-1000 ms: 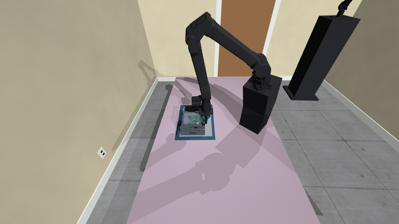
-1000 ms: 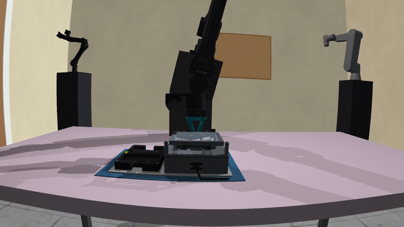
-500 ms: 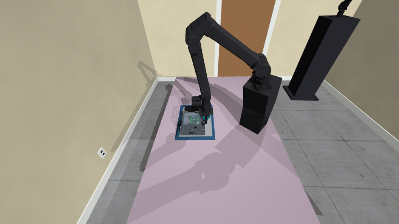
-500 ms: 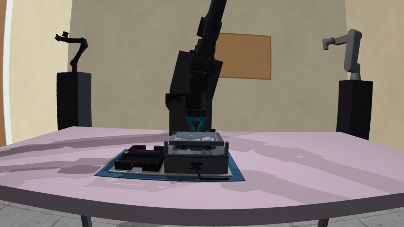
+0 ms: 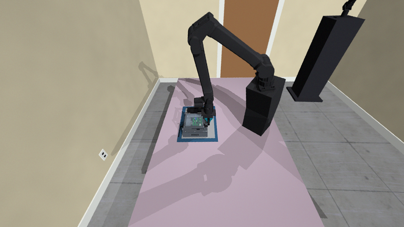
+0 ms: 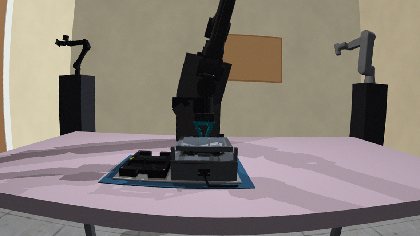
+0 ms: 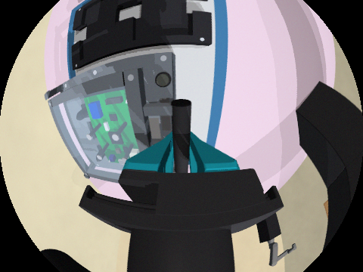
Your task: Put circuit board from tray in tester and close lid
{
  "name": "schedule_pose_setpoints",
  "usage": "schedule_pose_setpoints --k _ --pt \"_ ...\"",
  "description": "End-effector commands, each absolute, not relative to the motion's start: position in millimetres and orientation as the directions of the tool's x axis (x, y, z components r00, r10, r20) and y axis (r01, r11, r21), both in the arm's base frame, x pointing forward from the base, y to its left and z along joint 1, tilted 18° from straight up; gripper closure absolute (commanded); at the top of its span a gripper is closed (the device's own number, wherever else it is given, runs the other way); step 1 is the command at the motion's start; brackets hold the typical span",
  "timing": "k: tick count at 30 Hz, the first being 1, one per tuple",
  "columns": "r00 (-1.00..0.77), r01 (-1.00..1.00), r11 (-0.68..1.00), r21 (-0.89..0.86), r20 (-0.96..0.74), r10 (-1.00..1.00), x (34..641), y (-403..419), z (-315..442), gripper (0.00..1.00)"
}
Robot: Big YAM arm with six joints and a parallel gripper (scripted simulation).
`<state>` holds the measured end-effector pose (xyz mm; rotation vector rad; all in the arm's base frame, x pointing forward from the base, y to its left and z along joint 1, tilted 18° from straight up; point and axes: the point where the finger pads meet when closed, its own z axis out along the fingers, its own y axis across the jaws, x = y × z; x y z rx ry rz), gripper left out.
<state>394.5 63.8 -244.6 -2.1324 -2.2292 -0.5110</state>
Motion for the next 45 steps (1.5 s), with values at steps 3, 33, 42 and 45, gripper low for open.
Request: schedule_pose_setpoints --k 3,33,42,45 --pt "-0.074 0.975 0.022 0.22 0.228 0.971 398.4 71.3 -260.8 1.0" --pt "-0.086 0.976 0.036 0.216 0.226 0.97 396.4 66.1 -242.5 1.0" --pt "-0.086 0.975 0.035 0.219 0.226 0.97 397.3 65.9 -241.6 1.0" --pt "-0.085 0.975 0.035 0.219 0.226 0.97 397.5 65.8 -241.4 1.0"
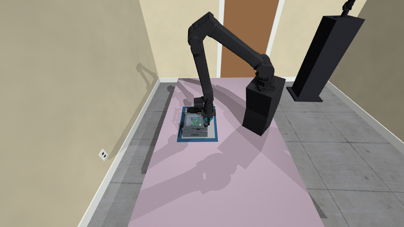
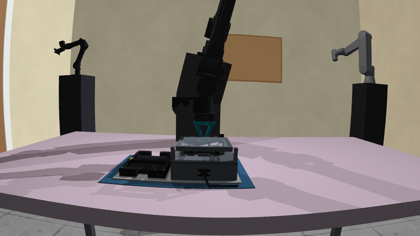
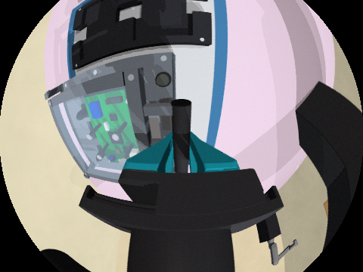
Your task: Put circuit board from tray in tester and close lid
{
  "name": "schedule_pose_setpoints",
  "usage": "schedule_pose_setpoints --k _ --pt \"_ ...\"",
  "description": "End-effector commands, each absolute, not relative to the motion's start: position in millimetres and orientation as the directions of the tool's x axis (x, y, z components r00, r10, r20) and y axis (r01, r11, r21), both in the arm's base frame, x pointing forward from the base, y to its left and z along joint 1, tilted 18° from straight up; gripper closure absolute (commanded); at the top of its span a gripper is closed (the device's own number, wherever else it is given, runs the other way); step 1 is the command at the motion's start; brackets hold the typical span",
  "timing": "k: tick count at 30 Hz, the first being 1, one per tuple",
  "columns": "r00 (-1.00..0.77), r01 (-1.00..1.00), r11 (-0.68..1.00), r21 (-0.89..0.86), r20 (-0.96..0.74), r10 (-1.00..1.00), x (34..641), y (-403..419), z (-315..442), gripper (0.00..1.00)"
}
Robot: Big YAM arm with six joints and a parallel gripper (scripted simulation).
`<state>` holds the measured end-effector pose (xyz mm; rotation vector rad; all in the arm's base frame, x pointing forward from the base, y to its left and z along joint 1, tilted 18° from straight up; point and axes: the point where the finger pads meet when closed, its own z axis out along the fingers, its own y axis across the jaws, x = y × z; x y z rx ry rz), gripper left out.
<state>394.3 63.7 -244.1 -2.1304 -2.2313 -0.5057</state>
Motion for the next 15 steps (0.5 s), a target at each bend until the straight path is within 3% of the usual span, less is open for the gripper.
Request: schedule_pose_setpoints --k 1,4,5,15 --pt "-0.085 0.975 0.035 0.219 0.226 0.97 397.5 65.8 -241.4 1.0" --pt "-0.085 0.975 0.035 0.219 0.226 0.97 397.6 65.8 -241.3 1.0" --pt "-0.085 0.975 0.035 0.219 0.226 0.97 397.6 65.8 -241.3 0.52" --pt "-0.085 0.975 0.034 0.217 0.226 0.97 396.6 65.7 -241.4 0.52"
